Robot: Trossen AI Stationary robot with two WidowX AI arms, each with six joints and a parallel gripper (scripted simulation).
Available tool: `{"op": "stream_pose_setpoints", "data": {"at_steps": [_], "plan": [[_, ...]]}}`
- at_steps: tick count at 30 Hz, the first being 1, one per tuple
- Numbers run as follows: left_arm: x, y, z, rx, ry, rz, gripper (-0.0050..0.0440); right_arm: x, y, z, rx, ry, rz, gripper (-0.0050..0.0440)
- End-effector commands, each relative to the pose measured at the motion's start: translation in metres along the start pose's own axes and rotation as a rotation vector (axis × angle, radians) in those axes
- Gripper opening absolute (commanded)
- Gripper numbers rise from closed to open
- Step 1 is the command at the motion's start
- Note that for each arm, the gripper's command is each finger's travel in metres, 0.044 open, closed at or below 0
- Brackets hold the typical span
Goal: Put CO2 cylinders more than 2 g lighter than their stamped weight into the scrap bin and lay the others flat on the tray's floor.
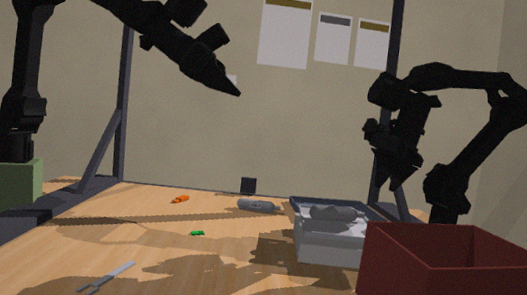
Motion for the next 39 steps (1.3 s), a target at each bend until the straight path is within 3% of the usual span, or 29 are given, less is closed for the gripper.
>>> {"op": "stream_pose_setpoints", "data": {"at_steps": [1,21,38,39], "plan": [[-0.007,-0.005,-0.001,0.033,-0.016,0.208,0.0440,0.009,-0.003,0.007,-0.011,-0.030,-0.002,0.0440],[-0.027,-0.020,-0.010,0.044,-0.102,0.948,0.0440,0.009,-0.003,0.007,-0.011,-0.030,-0.002,0.0440],[-0.027,-0.020,-0.011,0.042,-0.098,0.978,0.0440,0.009,-0.003,0.007,-0.011,-0.030,-0.002,0.0440],[-0.027,-0.020,-0.011,0.042,-0.098,0.977,0.0416,0.009,-0.003,0.007,-0.011,-0.030,-0.002,0.0440]]}}
Point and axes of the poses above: on each arm, the point midway between the two fingers, 35 mm back from their tips, its own z axis back along the fingers, its own y axis across the jaws, x = y × z, the point moved 6 cm from there along z, back along the fingers, and after that the axes turned 14 degrees about z, right-handed, at the moved point
